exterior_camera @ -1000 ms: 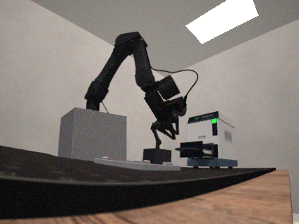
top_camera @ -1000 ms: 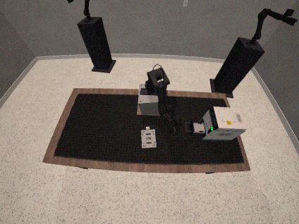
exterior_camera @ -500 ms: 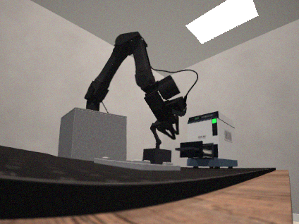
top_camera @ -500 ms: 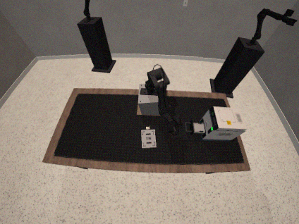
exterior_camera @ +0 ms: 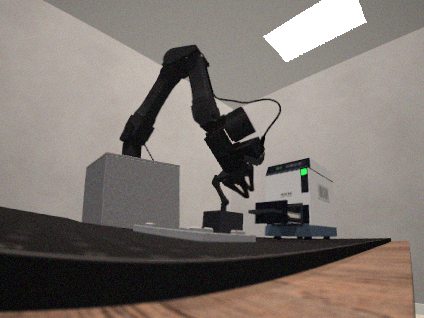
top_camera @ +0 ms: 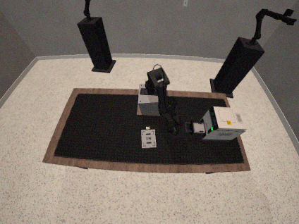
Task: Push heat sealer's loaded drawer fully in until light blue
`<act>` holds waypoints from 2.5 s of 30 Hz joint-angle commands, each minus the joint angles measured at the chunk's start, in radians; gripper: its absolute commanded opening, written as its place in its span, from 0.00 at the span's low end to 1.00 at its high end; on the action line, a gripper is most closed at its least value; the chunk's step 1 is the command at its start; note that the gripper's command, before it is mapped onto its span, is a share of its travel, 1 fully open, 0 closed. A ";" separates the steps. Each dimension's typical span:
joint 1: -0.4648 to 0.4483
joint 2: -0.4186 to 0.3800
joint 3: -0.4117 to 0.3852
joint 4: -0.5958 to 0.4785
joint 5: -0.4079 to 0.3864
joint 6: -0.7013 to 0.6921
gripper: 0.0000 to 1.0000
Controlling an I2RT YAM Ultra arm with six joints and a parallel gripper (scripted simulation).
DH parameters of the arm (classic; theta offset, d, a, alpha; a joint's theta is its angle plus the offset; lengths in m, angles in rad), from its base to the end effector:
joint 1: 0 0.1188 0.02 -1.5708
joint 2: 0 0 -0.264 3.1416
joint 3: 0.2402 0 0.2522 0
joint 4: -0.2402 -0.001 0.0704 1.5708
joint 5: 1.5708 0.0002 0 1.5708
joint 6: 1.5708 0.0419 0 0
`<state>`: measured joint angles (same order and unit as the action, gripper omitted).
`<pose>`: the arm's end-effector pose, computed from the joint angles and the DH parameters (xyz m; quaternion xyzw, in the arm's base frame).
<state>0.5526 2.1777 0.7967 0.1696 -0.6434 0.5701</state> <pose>0.2519 0.1860 0.0091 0.0483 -0.9339 -0.3536 0.0221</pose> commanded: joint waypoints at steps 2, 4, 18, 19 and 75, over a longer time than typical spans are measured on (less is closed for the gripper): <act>0.006 -0.031 0.021 0.023 -0.020 -0.017 0.30; 0.006 -0.031 0.021 0.023 -0.020 -0.017 0.30; 0.017 0.014 0.027 0.032 -0.019 -0.011 0.30; 0.018 0.016 0.028 0.035 -0.018 -0.007 0.30; 0.083 0.129 0.073 0.150 0.018 0.078 0.30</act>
<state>0.6212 2.3009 0.8349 0.2882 -0.6273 0.6418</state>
